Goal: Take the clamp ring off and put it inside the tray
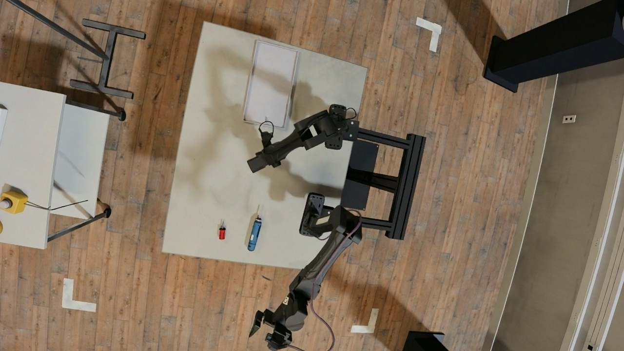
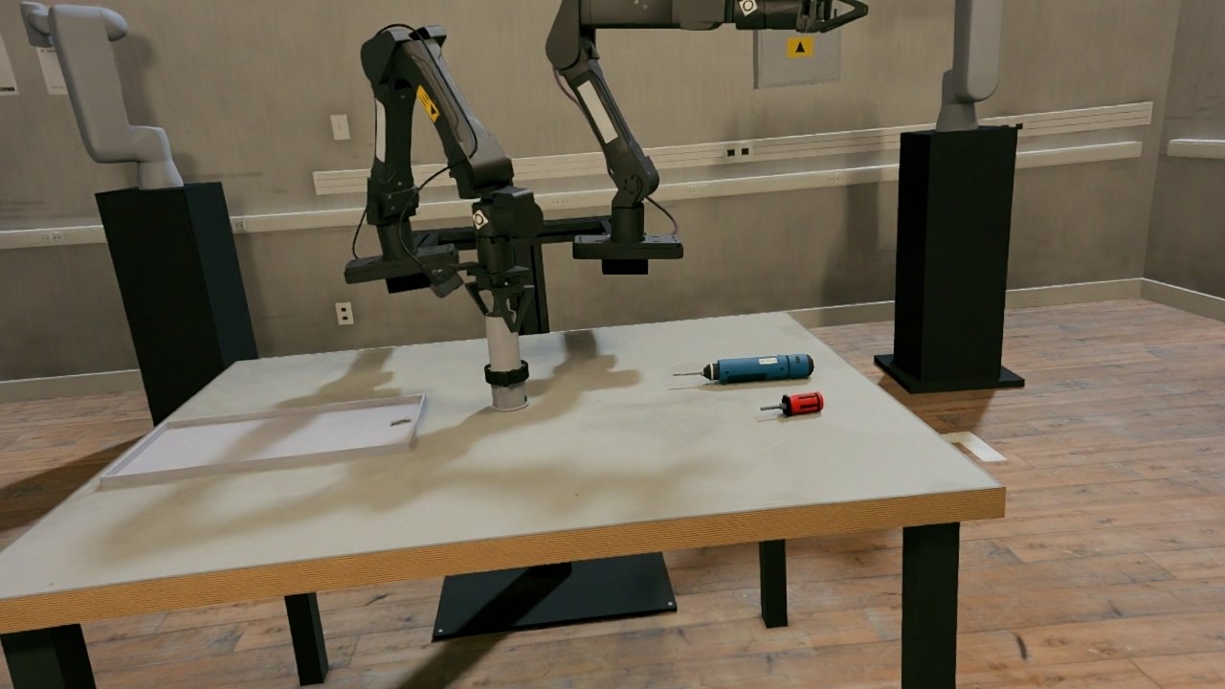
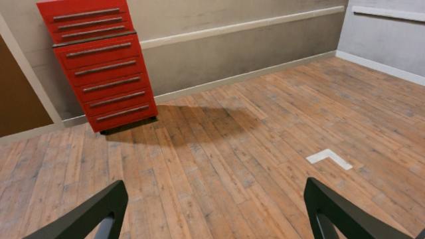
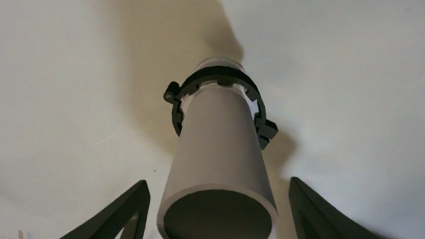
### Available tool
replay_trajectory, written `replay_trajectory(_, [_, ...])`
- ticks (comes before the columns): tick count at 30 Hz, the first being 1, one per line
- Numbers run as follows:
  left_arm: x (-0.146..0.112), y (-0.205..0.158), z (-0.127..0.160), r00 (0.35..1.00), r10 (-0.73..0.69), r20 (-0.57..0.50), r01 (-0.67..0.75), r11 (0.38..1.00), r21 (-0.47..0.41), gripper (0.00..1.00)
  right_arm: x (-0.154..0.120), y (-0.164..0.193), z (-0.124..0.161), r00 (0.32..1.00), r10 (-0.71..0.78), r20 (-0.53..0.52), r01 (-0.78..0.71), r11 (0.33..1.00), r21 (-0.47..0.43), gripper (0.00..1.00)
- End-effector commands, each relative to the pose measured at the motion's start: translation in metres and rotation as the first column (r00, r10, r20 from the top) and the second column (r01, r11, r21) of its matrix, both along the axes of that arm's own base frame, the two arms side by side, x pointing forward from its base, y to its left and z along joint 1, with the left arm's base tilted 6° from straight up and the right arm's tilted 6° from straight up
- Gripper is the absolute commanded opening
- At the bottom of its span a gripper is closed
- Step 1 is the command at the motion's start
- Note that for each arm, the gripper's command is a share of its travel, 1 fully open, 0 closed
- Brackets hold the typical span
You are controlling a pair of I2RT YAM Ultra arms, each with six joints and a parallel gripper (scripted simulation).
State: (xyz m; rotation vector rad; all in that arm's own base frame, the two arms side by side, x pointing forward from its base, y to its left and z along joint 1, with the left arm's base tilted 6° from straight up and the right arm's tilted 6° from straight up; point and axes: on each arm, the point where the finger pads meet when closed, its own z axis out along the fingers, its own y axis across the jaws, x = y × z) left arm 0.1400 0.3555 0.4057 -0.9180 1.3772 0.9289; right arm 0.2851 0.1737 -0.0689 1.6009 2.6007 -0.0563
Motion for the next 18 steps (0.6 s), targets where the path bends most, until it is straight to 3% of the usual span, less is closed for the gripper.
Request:
replay_trajectory(1, [-0.003,-0.001,0.008,1.0,0.013,0.018,-0.013,1.0,0.016,1.0,0.009,0.009,0.018,0.999,0.01,0.034,-0.011,1.0,0.017,0.8])
replay_trajectory(11, [-0.003,-0.001,0.008,1.0,0.013,0.018,-0.013,1.0,0.016,1.0,0.006,0.012,0.039,0.999,0.007,0.034,-0.008,1.0,0.018,0.8])
replay_trajectory(16, [-0.003,-0.001,0.008,1.0,0.013,0.018,-0.013,1.0,0.016,1.0,0.003,0.01,0.03,1.0,0.01,0.011,-0.01,1.0,0.002,0.8])
replay_trajectory(18, [-0.003,-0.001,0.008,1.0,0.013,0.018,-0.013,1.0,0.016,1.0,0.006,0.012,0.043,0.999,0.008,0.034,-0.008,1.0,0.018,0.8])
